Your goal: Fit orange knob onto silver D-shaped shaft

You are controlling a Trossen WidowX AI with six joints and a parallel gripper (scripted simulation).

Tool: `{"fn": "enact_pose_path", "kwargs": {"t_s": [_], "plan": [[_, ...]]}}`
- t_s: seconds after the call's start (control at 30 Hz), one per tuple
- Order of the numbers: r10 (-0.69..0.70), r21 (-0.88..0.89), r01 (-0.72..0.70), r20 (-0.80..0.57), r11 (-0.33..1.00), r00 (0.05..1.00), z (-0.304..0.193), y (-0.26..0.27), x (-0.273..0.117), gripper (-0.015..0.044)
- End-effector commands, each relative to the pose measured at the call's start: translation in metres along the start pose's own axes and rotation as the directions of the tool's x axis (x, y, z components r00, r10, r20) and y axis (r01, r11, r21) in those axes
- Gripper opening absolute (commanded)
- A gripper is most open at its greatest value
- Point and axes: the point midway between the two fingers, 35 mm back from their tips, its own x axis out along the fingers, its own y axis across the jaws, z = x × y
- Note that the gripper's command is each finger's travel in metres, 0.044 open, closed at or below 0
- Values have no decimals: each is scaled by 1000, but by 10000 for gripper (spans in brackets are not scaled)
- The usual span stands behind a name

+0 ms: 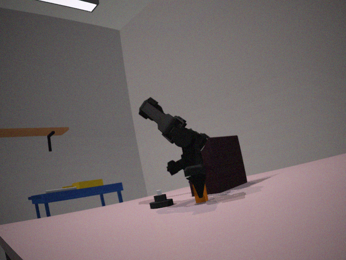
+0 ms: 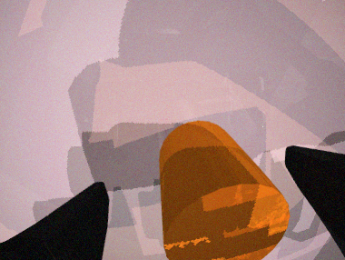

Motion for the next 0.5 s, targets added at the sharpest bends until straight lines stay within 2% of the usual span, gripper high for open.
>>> {"fn": "enact_pose_path", "kwargs": {"t_s": [0.0,0.1,0.47], "plan": [[-3,-6,3,5,1000,1000,0,-2,7,440],[-3,-6,3,5,1000,1000,0,-2,9,440],[-3,-6,3,5,1000,1000,0,-2,9,151]]}}
